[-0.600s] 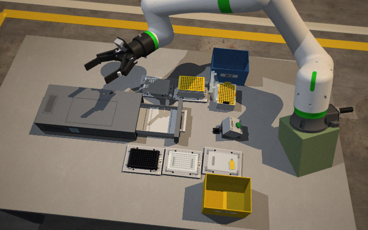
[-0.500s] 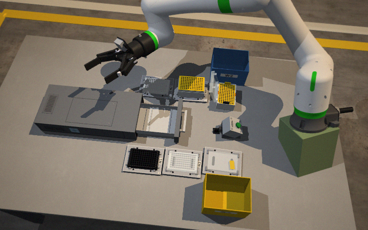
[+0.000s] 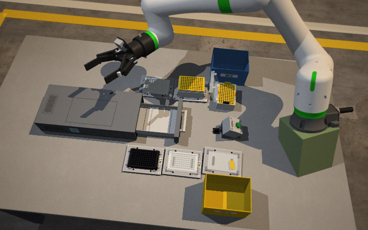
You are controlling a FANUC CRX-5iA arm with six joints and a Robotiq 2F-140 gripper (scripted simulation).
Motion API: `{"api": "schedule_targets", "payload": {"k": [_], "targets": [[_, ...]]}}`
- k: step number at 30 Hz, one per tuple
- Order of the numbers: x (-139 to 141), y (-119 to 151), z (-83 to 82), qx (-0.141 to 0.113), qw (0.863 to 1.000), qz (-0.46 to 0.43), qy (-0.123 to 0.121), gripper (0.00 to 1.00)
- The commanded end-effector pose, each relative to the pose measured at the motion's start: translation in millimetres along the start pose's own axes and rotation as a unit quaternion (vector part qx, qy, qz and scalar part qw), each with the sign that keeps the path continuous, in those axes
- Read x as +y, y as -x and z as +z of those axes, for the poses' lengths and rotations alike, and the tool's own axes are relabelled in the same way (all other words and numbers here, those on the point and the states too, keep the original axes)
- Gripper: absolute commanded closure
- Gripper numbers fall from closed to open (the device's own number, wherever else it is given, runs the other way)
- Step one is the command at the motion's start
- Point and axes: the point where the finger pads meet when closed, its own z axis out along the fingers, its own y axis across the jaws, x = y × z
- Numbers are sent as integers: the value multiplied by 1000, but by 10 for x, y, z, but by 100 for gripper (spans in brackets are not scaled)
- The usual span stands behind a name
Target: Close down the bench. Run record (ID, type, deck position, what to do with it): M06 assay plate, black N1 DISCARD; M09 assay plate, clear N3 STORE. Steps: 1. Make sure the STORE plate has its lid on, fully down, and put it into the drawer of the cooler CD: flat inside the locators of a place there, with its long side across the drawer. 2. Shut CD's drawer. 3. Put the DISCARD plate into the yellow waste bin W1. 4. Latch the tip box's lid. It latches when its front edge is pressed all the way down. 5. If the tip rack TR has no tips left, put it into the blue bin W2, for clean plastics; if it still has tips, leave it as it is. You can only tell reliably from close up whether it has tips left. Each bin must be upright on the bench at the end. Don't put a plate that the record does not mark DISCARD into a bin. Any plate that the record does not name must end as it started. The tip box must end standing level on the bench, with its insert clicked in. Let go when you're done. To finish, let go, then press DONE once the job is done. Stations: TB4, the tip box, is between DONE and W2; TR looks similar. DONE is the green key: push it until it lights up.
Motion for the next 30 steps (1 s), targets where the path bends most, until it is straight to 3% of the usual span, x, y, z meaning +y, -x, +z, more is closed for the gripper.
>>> {"api": "schedule_targets", "payload": {"k": [1,7,10,20,23,30], "targets": [[-92,14,34,-9,999,-30,-13,90],[-362,111,120,-31,994,-95,-42,90],[-485,159,156,-33,993,-102,-46,90],[-850,304,231,-59,973,-203,-96,90],[-956,346,250,-59,973,-203,-96,90],[-1277,476,281,-72,947,-281,-139,90]]}}
